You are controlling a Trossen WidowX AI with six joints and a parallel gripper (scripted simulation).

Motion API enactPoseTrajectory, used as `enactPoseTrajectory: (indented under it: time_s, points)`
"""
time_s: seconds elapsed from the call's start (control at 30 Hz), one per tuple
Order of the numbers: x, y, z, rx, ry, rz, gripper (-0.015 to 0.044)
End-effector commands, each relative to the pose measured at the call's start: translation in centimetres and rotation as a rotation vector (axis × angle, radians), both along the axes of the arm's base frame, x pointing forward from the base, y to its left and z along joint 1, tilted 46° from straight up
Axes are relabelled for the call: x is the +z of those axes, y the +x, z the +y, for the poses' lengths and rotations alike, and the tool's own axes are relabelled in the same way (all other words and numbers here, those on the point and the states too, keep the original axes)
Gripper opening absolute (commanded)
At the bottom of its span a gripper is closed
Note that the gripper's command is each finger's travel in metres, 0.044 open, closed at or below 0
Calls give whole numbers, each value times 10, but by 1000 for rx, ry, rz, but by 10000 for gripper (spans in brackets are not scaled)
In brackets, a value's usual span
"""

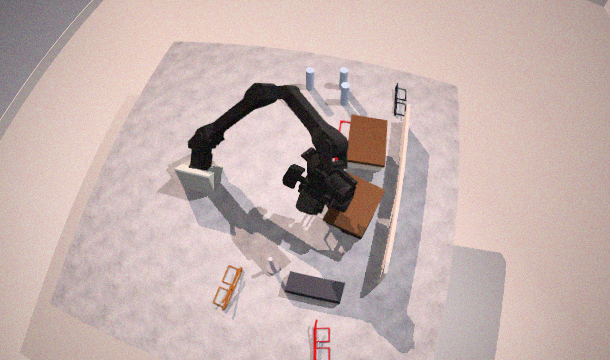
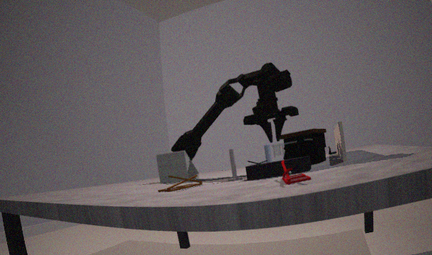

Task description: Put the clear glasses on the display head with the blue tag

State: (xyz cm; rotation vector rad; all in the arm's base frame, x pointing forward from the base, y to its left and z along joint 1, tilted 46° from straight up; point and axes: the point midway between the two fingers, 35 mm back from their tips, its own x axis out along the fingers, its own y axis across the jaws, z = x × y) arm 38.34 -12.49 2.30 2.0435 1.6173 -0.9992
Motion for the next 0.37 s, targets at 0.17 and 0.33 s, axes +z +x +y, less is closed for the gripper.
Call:
enactPoseTrajectory:
  time_s: [0.17,0.33]
  points:
    - [10,-31,3,3,-3,4,107]
    - [17,-45,2,3,-3,6,107]
